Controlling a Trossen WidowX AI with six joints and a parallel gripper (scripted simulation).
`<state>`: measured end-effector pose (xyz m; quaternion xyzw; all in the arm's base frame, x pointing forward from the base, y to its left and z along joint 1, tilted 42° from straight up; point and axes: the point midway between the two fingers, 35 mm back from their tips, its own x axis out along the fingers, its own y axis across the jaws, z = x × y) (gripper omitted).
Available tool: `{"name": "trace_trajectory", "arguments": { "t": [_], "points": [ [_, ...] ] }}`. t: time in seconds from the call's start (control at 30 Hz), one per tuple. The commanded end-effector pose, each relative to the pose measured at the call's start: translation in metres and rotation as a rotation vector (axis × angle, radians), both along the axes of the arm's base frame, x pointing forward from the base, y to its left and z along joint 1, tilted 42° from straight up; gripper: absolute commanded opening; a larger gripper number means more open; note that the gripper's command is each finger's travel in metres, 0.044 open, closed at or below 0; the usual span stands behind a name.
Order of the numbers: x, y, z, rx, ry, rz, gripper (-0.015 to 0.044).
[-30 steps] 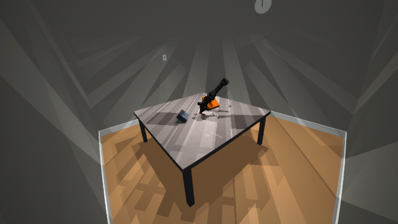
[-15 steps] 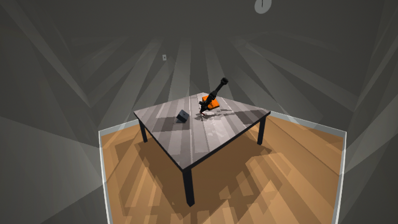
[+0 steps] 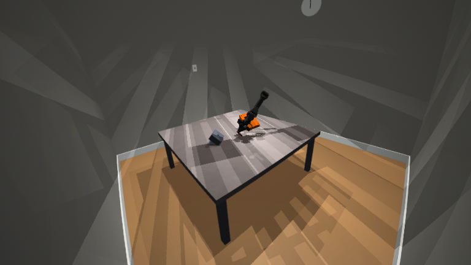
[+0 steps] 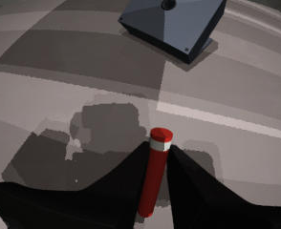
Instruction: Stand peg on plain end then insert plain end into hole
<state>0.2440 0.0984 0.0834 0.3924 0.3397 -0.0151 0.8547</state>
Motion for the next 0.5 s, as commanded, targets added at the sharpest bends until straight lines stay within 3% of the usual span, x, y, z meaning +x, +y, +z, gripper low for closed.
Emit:
{"name": "trace_trajectory", "arguments": {
  "t": [0.0,0.47],
  "points": [
    [-0.0033,-0.0002,0.0009,-0.004,-0.028,-0.03,0.005],
    [-0.0124,0.0016,0.0029,-0.038,-0.11,-0.111,0.005]
  ]
}}
